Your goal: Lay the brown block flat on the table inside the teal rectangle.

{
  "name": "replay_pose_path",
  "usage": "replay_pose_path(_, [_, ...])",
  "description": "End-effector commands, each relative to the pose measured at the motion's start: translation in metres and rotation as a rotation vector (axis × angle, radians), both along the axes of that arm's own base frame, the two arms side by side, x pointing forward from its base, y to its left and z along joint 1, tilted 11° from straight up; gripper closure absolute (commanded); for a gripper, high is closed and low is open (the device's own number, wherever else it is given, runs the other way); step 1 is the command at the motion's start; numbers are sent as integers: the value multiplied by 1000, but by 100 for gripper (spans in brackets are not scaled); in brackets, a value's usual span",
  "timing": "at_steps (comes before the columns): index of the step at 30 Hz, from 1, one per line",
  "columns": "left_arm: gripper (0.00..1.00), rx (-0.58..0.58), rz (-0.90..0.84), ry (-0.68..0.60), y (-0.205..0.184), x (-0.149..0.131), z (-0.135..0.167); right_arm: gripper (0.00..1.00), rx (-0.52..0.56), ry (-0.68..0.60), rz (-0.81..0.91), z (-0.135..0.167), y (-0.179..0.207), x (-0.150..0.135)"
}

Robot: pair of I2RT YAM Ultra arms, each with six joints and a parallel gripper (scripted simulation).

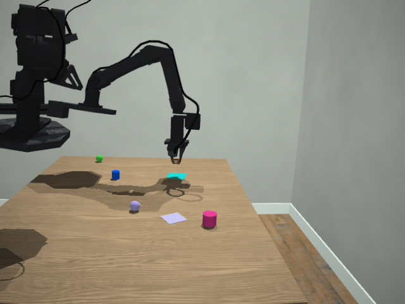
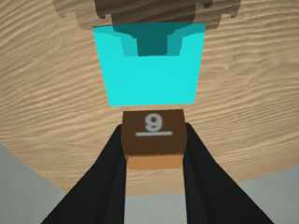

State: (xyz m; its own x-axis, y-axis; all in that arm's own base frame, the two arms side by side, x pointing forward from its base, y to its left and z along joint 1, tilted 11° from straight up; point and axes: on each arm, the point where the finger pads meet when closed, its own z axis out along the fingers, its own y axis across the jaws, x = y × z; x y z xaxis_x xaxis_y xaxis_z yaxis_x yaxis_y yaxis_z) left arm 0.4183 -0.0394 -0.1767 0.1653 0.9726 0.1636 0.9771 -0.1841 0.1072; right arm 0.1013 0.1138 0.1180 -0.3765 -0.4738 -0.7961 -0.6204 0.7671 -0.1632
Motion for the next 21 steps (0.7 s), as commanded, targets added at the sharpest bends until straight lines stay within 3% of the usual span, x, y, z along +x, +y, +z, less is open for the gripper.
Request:
replay_pose_path(1, [73, 0, -4, 1, 0, 4, 1, 54, 21, -48, 4, 3, -4, 4])
replay_pose_path(4, [73, -2, -3, -11, 2, 9, -2, 54, 24, -47, 74, 3, 3, -4])
replay_pose_path(21, [73, -7, -5, -23, 4, 16, -31, 54, 24, -47, 74, 3, 3, -4])
